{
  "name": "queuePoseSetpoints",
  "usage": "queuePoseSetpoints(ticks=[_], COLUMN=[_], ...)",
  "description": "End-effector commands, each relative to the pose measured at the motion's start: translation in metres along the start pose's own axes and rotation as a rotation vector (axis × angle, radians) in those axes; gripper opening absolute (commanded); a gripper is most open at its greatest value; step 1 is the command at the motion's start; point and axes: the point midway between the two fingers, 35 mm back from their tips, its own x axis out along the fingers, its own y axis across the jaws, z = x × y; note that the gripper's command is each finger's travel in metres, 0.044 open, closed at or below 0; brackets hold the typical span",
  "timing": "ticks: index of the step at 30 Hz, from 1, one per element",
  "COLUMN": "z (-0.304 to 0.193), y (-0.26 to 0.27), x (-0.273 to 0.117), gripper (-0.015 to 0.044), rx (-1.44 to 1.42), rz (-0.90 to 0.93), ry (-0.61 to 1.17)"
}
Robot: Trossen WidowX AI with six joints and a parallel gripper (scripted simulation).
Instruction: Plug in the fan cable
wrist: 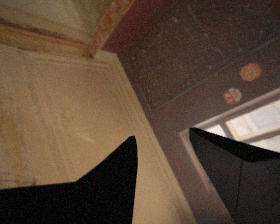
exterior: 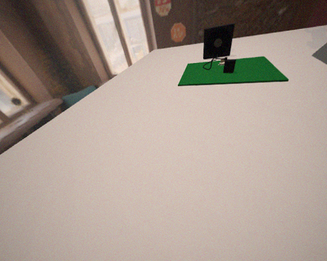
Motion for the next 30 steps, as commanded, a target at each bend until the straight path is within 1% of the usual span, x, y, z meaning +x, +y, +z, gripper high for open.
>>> queuePoseSetpoints(ticks=[1,5,9,11,14,18,24,30], z=[0.0,0.002,0.005,0.004,-0.001,-0.016,-0.051,-0.094], y=[0.0,-0.013,-0.069,-0.103,-0.14,-0.2,-0.278,-0.335], x=[0.0,0.001,-0.001,-0.006,-0.015,-0.038,-0.092,-0.157], gripper=[0.0229,0.0334,0.0439,0.044,0.044,0.044,0.044,0.044], rx=[0.0,0.002,0.009,0.011,0.01,0.003,-0.024,-0.077], rz=[0.0,-0.036,-0.195,-0.295,-0.404,-0.589,-0.862,-1.1], ry=[0.0,-0.006,-0.02,-0.02,-0.012,0.02,0.114,0.247])
